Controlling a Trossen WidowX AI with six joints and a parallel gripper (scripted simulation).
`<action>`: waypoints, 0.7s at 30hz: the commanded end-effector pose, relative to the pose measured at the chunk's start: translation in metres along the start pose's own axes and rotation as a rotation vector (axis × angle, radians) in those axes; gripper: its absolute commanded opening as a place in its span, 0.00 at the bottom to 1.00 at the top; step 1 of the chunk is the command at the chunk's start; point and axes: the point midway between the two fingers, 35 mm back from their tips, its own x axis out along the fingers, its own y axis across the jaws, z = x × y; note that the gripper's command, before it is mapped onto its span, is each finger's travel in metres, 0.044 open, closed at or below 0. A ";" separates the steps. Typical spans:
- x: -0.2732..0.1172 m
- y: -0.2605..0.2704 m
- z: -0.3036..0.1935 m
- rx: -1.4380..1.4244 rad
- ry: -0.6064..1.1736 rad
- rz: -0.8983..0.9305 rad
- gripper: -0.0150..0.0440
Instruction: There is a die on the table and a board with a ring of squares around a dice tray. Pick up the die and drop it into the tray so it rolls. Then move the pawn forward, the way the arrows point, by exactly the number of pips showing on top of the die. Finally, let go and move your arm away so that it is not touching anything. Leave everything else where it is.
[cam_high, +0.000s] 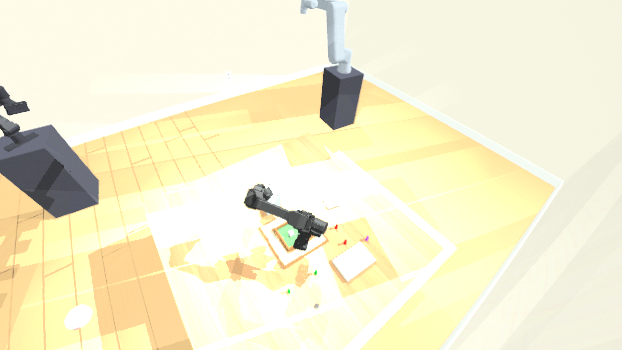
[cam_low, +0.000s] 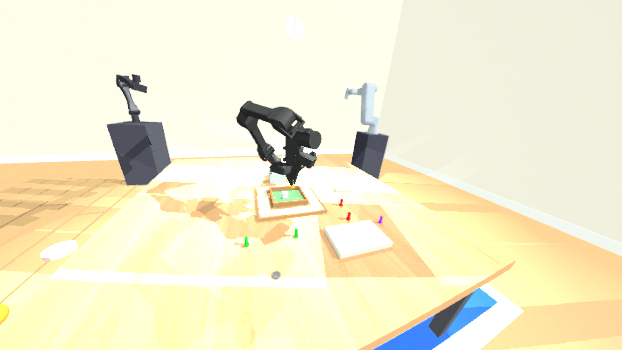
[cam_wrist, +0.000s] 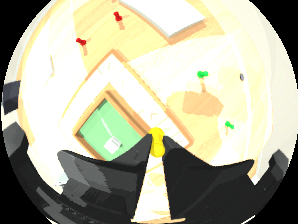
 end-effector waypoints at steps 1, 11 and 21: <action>0.029 0.030 0.018 -0.011 0.023 0.015 0.25; 0.065 0.063 0.043 -0.025 0.018 0.007 0.25; 0.093 0.063 0.042 -0.025 0.019 0.006 0.25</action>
